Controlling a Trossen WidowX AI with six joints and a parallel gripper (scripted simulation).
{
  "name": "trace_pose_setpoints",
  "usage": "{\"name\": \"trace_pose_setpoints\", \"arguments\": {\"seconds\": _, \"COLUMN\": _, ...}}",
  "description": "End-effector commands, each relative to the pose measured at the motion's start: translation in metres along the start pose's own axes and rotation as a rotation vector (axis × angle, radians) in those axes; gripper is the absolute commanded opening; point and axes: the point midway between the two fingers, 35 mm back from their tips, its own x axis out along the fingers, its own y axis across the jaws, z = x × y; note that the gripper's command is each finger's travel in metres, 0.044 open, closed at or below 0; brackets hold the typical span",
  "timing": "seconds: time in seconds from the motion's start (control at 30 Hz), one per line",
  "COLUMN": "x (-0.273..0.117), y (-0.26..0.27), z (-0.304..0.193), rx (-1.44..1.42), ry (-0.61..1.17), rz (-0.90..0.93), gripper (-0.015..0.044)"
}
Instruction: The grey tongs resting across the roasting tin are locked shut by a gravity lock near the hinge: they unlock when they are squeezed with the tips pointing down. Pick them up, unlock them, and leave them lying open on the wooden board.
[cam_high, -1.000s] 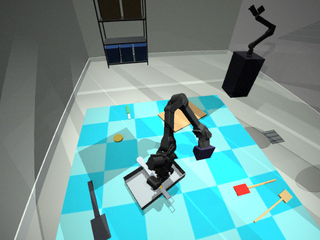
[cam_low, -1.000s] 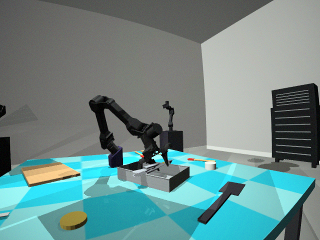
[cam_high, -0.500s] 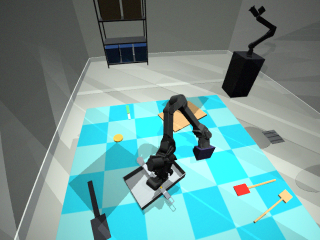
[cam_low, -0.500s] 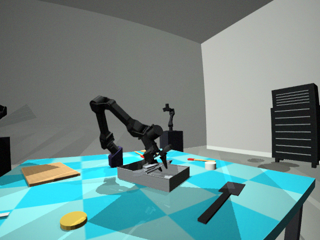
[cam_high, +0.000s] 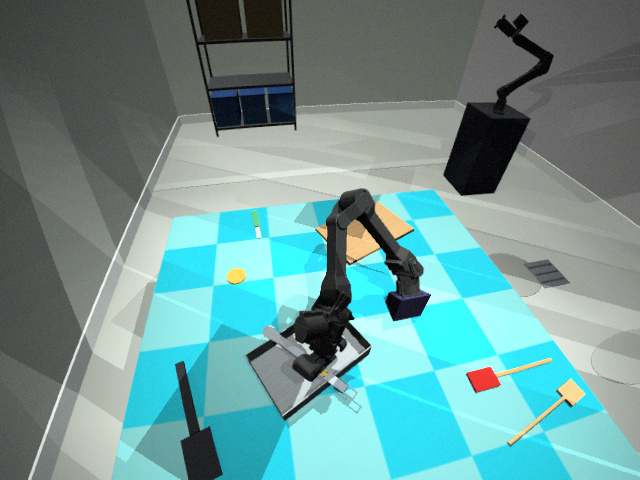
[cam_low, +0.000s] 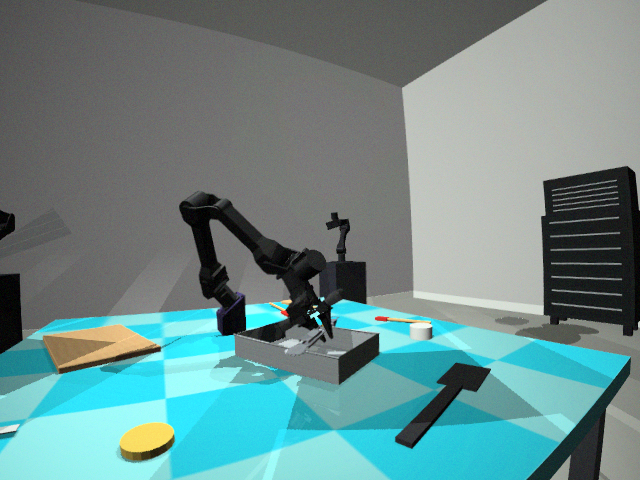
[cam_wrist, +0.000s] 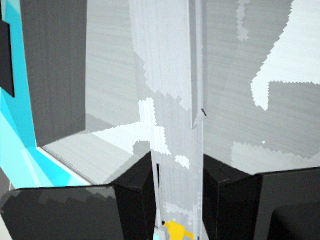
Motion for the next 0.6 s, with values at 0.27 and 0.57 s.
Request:
{"name": "trace_pose_setpoints", "arguments": {"seconds": 0.27, "x": -0.064, "y": 0.037, "z": 0.000, "rx": 0.001, "ry": 0.004, "rz": 0.010, "gripper": -0.0150}}
{"name": "trace_pose_setpoints", "arguments": {"seconds": 0.57, "x": -0.067, "y": 0.038, "z": 0.000, "rx": 0.001, "ry": 0.004, "rz": 0.011, "gripper": -0.0150}}
